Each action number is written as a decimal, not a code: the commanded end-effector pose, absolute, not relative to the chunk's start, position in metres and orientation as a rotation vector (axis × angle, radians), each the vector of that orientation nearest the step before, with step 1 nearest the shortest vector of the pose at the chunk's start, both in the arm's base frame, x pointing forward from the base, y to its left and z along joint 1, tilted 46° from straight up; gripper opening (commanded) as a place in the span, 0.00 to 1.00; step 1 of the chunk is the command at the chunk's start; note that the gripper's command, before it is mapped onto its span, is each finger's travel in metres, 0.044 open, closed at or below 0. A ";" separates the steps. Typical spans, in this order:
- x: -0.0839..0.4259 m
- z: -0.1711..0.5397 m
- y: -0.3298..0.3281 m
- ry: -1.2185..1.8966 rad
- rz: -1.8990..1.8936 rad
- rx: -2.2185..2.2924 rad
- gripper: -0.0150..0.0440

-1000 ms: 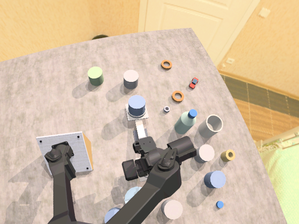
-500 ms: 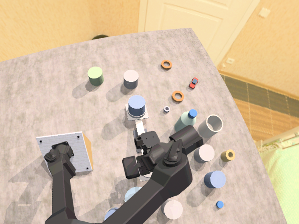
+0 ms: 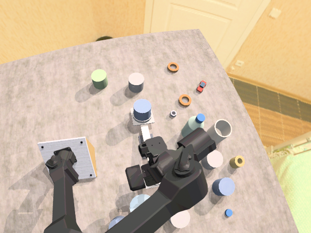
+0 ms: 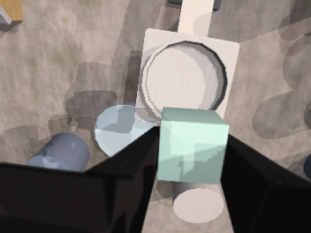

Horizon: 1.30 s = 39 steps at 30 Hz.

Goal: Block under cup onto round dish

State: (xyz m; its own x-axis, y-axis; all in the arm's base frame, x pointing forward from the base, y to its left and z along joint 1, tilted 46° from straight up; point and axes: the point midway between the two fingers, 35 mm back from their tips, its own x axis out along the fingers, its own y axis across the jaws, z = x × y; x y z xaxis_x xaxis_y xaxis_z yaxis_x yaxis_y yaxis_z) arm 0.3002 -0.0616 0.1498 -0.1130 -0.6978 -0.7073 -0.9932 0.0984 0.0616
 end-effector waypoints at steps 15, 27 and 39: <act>0.224 0.161 -0.179 1.879 0.739 -1.648 0.25; 0.214 0.151 -0.198 1.887 0.735 -1.650 0.25; 0.210 0.133 -0.217 1.889 0.733 -1.652 0.25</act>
State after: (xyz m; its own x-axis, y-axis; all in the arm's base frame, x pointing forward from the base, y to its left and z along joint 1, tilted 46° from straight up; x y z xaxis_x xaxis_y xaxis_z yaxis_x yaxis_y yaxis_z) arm 0.2104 -0.2151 0.1355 -0.1224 -0.7117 -0.6918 -0.9918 0.1144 0.0578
